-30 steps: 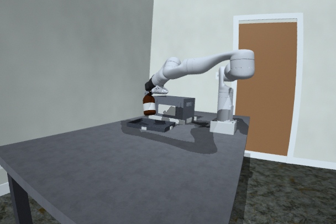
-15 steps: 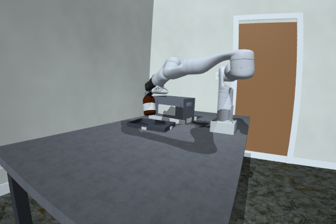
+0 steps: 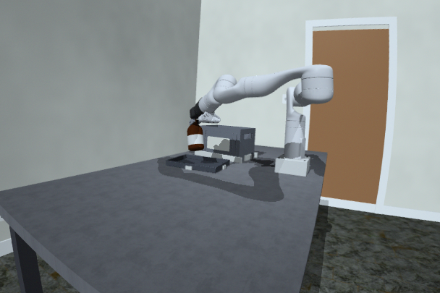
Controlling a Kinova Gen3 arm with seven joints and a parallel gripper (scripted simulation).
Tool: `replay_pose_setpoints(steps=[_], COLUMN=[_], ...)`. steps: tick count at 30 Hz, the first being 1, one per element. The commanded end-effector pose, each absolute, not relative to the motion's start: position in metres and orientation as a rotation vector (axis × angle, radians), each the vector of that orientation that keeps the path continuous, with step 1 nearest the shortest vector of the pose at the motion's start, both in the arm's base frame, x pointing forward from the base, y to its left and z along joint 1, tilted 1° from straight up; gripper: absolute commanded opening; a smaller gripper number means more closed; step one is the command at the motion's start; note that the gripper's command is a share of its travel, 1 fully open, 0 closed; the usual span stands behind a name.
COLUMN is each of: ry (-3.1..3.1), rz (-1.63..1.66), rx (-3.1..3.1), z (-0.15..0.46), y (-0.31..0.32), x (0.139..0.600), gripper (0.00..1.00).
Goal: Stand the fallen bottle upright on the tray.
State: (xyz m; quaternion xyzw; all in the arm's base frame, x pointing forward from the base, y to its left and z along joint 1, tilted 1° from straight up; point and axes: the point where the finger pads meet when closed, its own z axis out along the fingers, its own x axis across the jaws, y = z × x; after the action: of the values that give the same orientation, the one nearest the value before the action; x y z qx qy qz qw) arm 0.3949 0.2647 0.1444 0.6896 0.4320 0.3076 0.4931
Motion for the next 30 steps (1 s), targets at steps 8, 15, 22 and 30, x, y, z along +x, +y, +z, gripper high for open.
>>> replay_pose_setpoints(steps=[8,15,22,30], ry=[1.047,1.047,1.047,1.047], rz=[0.748,0.748,0.748,0.748], rx=[1.673,1.673,1.673,1.673], z=[0.143,0.141,0.136,0.129], y=[0.265,0.265,0.265,0.265], x=[0.395,0.395,0.395,0.395], gripper=[0.00,0.00,0.00,0.00])
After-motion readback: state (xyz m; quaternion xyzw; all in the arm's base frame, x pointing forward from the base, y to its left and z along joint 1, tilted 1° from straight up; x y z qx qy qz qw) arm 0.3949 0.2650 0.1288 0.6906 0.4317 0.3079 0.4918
